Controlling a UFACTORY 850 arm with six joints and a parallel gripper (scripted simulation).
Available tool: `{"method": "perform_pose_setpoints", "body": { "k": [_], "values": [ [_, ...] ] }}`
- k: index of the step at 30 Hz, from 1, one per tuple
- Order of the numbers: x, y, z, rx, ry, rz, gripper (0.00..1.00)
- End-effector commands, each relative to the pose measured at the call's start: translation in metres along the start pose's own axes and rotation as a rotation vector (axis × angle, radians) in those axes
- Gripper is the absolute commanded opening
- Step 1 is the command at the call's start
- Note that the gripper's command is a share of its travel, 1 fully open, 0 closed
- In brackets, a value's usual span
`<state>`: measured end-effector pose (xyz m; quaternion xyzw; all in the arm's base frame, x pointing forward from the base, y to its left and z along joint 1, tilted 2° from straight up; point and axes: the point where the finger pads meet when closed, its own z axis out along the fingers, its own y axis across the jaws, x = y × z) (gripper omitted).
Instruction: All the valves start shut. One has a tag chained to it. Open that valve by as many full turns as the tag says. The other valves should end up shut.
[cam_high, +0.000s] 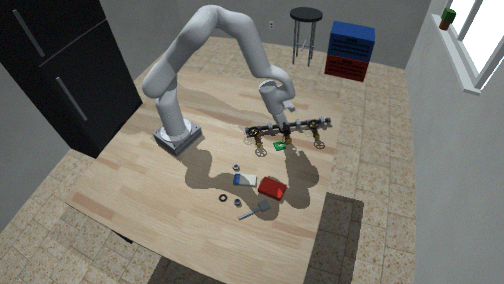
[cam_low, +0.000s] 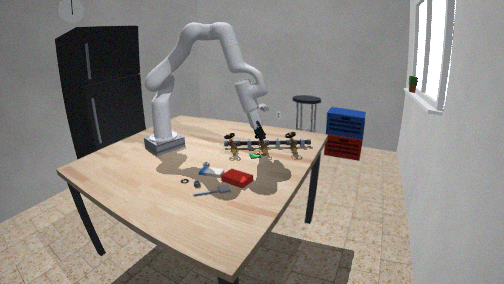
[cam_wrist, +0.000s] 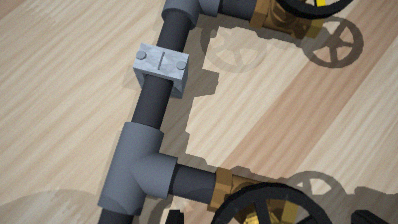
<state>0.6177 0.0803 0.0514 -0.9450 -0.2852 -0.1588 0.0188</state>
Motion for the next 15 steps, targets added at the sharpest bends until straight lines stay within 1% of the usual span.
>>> {"method": "perform_pose_setpoints", "body": {
  "k": [1, 2, 15],
  "values": [
    [0.0014, 0.0005, -0.0007, -0.001, -0.012, 0.186, 1.0],
    [0.0014, 0.0005, -0.0007, -0.002, -0.012, 0.322, 1.0],
    [0.0014, 0.0005, -0.0007, -0.01, 0.01, 0.906, 1.0]
  ]
}}
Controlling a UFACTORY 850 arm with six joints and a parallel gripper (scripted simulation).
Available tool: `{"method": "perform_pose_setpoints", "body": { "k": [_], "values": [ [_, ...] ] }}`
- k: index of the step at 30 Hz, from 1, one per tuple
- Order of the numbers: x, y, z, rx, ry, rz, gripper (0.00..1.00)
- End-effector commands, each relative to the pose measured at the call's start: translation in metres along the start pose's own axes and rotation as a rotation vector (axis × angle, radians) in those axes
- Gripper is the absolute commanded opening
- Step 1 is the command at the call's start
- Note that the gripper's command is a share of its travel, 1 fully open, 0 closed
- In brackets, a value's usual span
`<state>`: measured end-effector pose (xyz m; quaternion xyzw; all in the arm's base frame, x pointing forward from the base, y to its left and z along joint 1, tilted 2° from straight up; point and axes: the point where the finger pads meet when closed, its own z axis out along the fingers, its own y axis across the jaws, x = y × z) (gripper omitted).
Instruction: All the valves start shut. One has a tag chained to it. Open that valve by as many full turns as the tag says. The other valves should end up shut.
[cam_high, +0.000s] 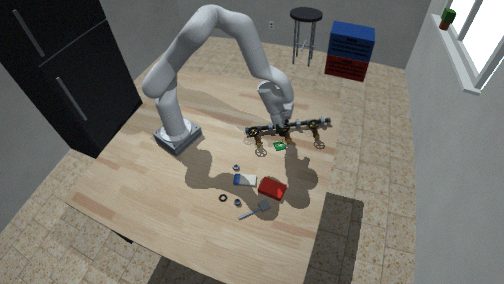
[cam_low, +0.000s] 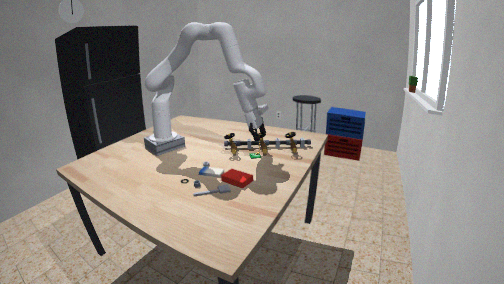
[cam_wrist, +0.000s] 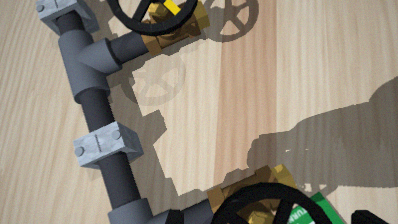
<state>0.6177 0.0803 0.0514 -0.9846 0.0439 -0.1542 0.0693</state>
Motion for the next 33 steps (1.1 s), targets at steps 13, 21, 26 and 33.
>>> {"method": "perform_pose_setpoints", "body": {
  "k": [13, 21, 26, 33],
  "values": [
    [0.0014, -0.0005, -0.0007, -0.013, 0.006, 0.811, 1.0],
    [0.0014, -0.0005, -0.0007, -0.02, 0.009, 1.178, 1.0],
    [0.0014, -0.0005, -0.0007, -0.027, 0.002, 1.384, 1.0],
    [0.0014, -0.0005, -0.0007, -0.039, -0.023, 1.554, 1.0]
  ]
}}
